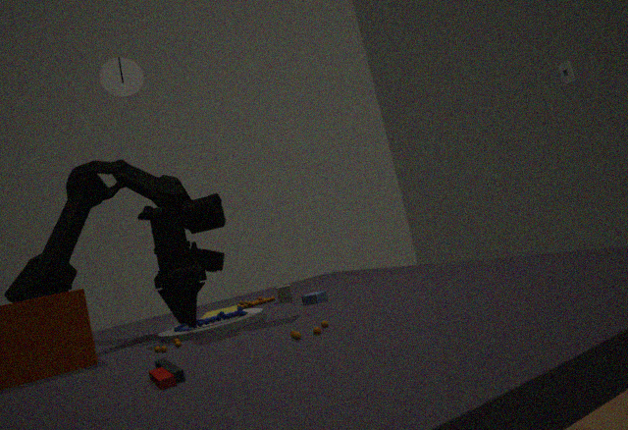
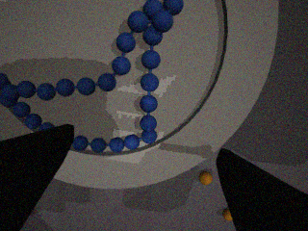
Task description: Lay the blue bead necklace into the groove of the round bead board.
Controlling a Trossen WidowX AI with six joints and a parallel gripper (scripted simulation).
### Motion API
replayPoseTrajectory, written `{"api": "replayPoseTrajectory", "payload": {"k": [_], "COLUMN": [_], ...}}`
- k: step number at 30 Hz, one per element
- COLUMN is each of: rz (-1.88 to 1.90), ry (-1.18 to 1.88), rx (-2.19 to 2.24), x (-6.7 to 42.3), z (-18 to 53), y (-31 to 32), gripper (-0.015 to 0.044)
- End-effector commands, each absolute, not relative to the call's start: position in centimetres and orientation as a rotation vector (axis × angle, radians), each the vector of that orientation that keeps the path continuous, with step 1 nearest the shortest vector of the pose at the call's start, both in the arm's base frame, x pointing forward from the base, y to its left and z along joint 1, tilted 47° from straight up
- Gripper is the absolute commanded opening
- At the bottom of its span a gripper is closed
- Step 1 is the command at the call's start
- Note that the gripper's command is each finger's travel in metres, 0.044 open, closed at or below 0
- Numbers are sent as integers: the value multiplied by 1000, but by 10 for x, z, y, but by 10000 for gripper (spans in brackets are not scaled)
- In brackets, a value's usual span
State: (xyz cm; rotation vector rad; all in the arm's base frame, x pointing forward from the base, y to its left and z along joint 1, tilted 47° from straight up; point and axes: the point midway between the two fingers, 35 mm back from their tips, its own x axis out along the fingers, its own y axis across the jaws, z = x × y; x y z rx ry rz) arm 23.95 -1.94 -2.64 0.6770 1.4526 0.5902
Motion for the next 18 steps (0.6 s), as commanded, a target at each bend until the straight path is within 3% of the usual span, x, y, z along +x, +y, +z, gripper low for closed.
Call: {"api": "replayPoseTrajectory", "payload": {"k": [1,13,18], "rz": [591,591,675], "ry": [1454,1454,1405], "rx": [672,672,574], "x": [239,239,247], "z": [-26,-26,-10], "y": [-20,-20,-36], "gripper": [440,440,309]}}
